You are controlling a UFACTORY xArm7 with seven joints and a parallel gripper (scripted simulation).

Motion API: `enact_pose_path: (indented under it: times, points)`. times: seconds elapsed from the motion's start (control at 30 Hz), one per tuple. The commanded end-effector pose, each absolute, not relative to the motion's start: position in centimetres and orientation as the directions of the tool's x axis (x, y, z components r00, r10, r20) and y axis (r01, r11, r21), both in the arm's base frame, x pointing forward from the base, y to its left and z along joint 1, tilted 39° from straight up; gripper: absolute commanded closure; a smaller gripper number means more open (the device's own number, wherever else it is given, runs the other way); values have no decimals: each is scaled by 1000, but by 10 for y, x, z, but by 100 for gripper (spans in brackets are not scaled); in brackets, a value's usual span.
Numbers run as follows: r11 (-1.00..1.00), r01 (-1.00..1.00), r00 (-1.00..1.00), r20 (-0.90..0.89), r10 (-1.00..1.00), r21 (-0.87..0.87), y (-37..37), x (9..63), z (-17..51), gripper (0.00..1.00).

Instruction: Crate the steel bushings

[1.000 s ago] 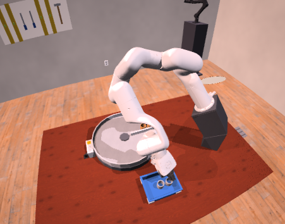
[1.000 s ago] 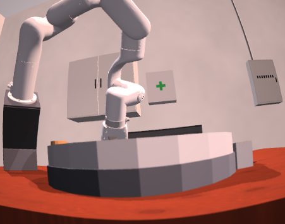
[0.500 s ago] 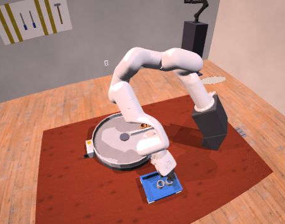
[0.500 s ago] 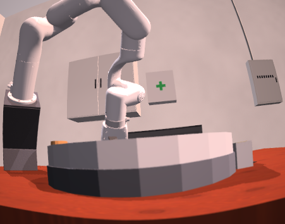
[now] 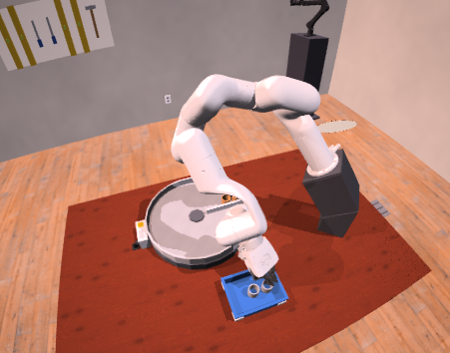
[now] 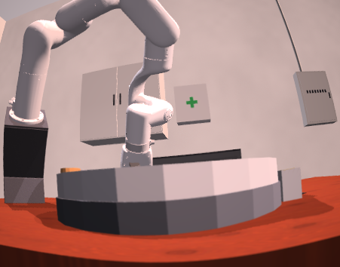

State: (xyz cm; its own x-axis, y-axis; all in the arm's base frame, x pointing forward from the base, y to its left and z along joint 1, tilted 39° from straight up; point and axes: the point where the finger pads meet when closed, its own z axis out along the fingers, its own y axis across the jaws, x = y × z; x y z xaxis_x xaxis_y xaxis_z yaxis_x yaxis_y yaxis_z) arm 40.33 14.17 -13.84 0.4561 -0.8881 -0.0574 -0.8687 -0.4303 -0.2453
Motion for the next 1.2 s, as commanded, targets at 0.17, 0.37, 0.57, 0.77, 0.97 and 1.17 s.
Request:
enact_pose_path:
  times: [0.17,0.37,0.57,0.77,0.97,1.17]
  points:
    - [-432,-867,458,-58,-887,-247,143,403,-138,89]
    - [-432,-867,458,-59,-887,-247,146,401,-133,89]
    - [-432,-867,458,-59,-887,-247,156,391,-116,89]
    - [-432,-867,458,-59,-887,-247,164,383,-101,89]
    - [-432,-867,458,-59,-887,-247,175,372,-82,89]
    - [-432,-867,458,-59,-887,-247,177,370,-80,89]
